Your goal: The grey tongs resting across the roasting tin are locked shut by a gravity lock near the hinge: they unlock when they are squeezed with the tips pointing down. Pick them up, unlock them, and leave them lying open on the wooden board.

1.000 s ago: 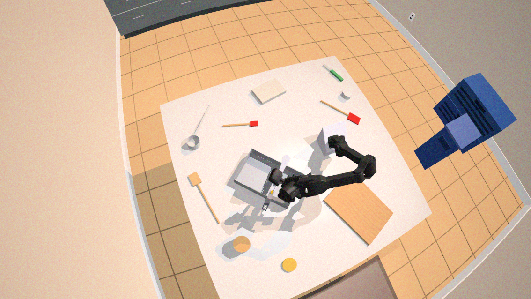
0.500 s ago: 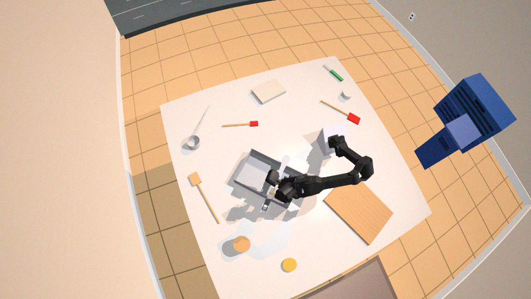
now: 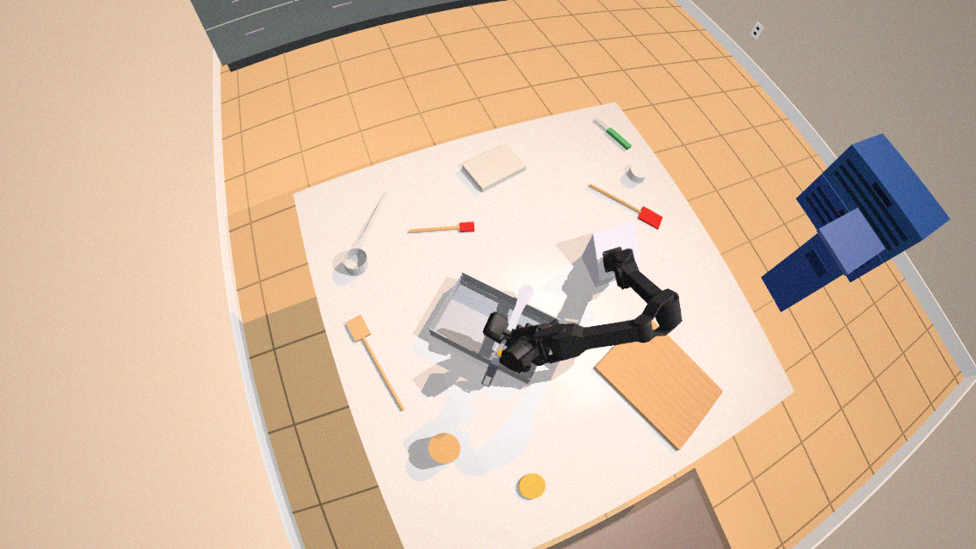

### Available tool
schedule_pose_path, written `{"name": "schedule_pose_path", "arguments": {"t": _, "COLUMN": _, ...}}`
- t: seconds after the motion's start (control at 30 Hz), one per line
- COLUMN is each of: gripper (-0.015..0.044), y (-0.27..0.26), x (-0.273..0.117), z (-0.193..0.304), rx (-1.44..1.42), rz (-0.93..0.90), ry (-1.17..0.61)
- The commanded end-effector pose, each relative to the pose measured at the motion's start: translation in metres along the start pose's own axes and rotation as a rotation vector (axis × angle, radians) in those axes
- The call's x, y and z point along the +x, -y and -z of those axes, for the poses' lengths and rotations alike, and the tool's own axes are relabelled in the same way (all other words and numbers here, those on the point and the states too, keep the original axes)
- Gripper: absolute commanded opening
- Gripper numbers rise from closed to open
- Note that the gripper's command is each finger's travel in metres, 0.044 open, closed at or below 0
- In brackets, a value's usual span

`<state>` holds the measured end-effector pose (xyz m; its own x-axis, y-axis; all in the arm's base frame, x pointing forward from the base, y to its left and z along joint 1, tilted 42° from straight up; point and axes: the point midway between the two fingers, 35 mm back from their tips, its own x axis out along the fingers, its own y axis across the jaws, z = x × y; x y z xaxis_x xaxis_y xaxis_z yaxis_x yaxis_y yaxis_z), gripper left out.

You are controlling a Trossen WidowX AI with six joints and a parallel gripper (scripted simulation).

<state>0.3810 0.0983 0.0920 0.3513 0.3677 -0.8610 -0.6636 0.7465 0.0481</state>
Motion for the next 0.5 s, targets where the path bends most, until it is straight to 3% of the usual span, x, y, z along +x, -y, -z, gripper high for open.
{"name": "schedule_pose_path", "arguments": {"t": 0.0, "gripper": 0.0260, "y": 0.000, "x": 0.006, "z": 0.001, "rx": 0.004, "rz": 0.004, "ry": -0.003}}
{"name": "schedule_pose_path", "arguments": {"t": 0.47, "gripper": 0.0260, "y": -0.001, "x": 0.028, "z": 0.003, "rx": 0.005, "rz": 0.004, "ry": -0.002}}
